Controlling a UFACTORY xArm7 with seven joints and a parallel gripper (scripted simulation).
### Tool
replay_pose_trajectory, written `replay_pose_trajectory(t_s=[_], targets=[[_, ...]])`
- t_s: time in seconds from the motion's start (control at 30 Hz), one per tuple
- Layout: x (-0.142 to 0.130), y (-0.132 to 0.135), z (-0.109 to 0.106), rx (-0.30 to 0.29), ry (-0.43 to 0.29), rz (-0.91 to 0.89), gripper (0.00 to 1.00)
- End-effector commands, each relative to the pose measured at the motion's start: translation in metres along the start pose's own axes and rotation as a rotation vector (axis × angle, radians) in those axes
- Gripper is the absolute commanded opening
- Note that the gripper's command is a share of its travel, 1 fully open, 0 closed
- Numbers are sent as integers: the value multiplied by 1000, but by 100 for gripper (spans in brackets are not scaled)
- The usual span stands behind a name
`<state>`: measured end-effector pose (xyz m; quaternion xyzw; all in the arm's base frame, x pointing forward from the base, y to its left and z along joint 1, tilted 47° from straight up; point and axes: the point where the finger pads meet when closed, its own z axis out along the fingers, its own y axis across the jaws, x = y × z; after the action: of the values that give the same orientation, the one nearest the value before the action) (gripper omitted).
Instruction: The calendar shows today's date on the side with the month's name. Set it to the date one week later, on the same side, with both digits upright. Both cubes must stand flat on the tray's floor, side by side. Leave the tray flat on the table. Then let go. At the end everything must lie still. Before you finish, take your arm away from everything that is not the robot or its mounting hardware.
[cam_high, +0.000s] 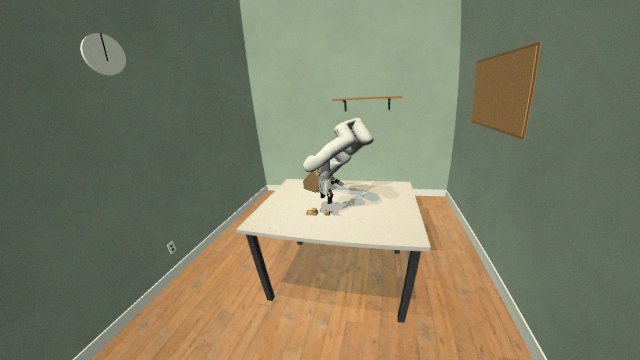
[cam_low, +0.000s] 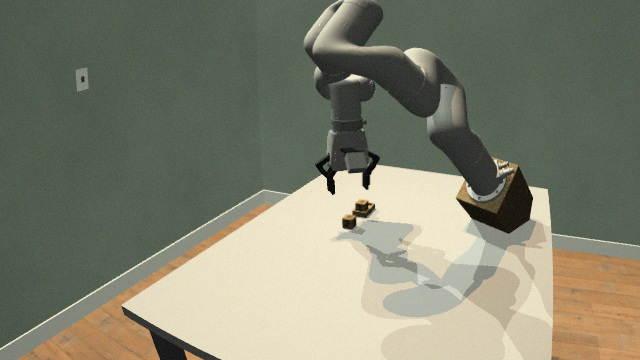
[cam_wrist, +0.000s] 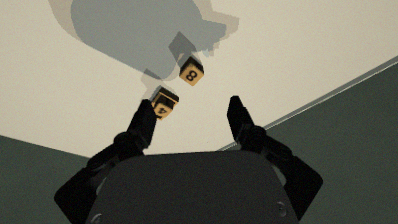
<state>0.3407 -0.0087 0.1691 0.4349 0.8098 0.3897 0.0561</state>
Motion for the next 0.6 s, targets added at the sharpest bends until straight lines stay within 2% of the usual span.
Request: replay_pose_trajectory(t_s=[0.0, 0.03, 0.47, 0.57], targets=[[-1, 0, 0, -19, -2, -97, 100], [-1, 0, 0, -19, -2, -180, 100], [-1, 1, 3, -18, -6, -589, 100], [-1, 1, 3, -18, -7, -611, 100]])
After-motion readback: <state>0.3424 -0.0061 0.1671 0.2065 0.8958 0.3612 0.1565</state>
